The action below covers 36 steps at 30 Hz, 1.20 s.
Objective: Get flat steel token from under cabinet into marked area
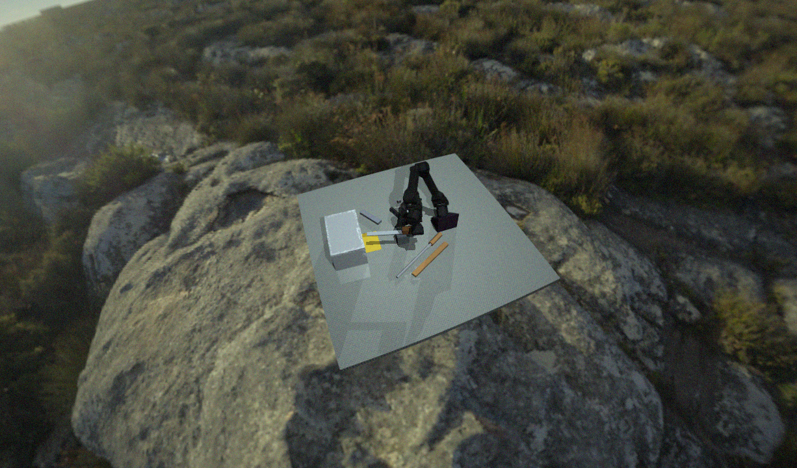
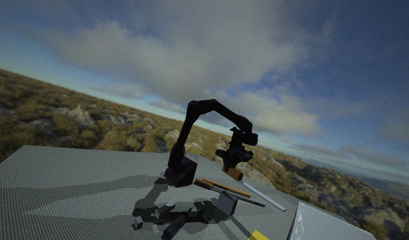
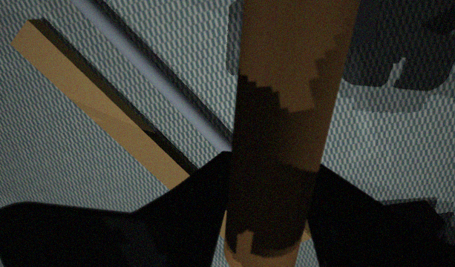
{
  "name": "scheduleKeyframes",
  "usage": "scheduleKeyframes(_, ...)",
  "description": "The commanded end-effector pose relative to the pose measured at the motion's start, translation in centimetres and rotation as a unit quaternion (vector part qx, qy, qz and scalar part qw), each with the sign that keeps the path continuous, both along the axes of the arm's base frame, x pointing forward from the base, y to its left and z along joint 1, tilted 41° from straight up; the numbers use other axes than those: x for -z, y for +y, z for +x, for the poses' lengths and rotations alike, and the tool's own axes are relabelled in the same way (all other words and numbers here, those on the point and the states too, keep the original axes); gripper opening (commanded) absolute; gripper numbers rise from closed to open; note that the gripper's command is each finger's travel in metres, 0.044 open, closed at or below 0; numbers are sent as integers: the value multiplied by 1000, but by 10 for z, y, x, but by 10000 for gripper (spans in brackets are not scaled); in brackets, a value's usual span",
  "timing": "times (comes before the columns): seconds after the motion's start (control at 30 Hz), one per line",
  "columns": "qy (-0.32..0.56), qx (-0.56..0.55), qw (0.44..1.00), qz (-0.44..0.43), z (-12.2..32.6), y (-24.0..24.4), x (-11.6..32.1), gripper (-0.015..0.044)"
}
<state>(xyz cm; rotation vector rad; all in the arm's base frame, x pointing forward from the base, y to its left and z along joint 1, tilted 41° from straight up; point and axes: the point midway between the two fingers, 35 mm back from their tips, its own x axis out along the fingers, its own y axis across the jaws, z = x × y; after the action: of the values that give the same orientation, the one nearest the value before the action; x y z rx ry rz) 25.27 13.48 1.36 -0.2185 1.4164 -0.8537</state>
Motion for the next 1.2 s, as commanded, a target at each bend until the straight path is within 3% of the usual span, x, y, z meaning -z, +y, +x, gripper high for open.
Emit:
scheduleKeyframes(0.0,10,-20,1000,0,0,1,-1,0)
scheduleKeyframes(1.17,69,-92,993,7,1,-9,13,0)
